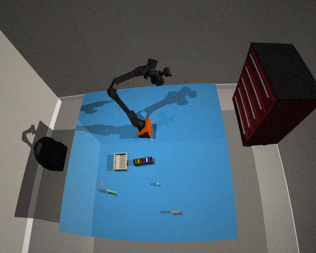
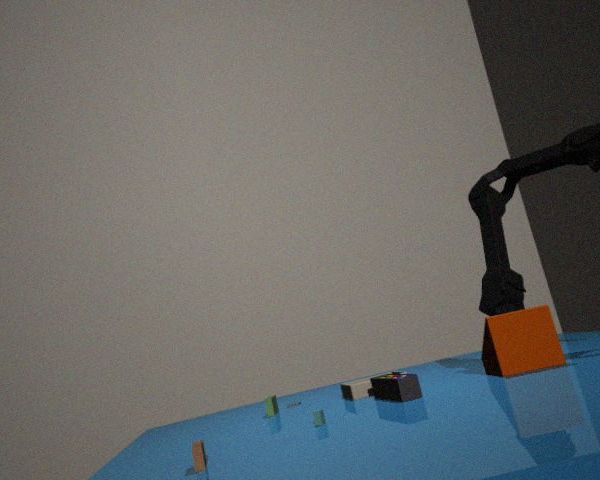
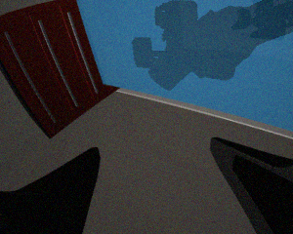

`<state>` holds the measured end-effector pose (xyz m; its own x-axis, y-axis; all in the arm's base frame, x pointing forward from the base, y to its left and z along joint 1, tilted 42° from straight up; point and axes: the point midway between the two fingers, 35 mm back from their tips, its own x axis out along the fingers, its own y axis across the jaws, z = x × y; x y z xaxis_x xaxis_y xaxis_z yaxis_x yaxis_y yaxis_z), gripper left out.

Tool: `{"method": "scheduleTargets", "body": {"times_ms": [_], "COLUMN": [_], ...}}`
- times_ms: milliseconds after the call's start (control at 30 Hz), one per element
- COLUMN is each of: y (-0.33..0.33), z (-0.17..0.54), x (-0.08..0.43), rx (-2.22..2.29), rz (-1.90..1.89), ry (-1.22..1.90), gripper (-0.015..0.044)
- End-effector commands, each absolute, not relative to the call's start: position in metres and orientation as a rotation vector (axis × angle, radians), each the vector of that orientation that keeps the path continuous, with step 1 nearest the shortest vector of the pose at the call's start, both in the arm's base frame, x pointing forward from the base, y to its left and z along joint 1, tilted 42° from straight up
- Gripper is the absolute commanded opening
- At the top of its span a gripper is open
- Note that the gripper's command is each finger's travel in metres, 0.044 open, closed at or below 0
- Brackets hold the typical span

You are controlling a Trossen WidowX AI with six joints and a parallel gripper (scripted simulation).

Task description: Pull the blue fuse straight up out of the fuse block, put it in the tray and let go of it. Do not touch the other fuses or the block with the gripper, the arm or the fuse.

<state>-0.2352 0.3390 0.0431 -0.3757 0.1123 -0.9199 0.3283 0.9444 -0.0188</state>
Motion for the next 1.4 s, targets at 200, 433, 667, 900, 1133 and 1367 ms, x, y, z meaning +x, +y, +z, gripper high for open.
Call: {"method": "scheduleTargets", "body": {"times_ms": [200,433,667,900,1133,1367], "y": [0.37,0.374,0.348,0.293,0.214,0.119], "z": [0.029,0.016,0.006,0.001,-0.001,0.001], "x": [-0.14,-0.031,0.072,0.163,0.233,0.277], "rx": [0.368,0.353,0.27,0.13,-0.053,-0.262], "rz": [-0.184,-0.177,-0.219,-0.3,-0.408,-0.52], "ry": [1.807,1.637,1.494,1.396,1.367,1.425], "gripper": [0.0216,0.0074,0.0074,0.0074,0.0074,0.0074]}}
